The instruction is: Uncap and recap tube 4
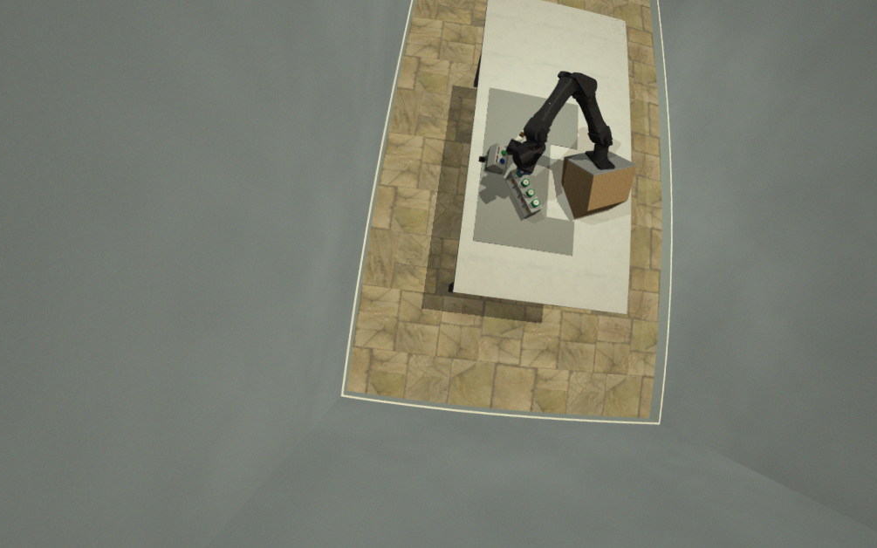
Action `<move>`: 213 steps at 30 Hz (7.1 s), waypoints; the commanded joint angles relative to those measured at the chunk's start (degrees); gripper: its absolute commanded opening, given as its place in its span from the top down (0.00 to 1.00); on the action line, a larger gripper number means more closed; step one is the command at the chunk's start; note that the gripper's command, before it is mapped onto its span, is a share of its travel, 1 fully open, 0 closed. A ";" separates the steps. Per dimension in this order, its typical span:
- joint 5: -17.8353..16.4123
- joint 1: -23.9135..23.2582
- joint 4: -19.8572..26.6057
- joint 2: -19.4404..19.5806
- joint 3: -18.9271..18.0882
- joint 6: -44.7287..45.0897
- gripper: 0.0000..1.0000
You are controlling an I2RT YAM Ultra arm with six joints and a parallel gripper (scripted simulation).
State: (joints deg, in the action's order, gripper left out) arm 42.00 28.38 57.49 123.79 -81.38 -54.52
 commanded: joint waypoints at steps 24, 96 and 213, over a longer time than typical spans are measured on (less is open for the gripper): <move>-4.14 15.19 2.58 14.48 -6.05 49.27 0.51; -3.69 15.15 -7.28 20.96 -4.12 68.57 0.51; -4.35 16.37 3.61 15.68 -5.45 47.34 0.51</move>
State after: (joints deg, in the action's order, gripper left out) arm 36.82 45.58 59.83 142.23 -88.05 -14.22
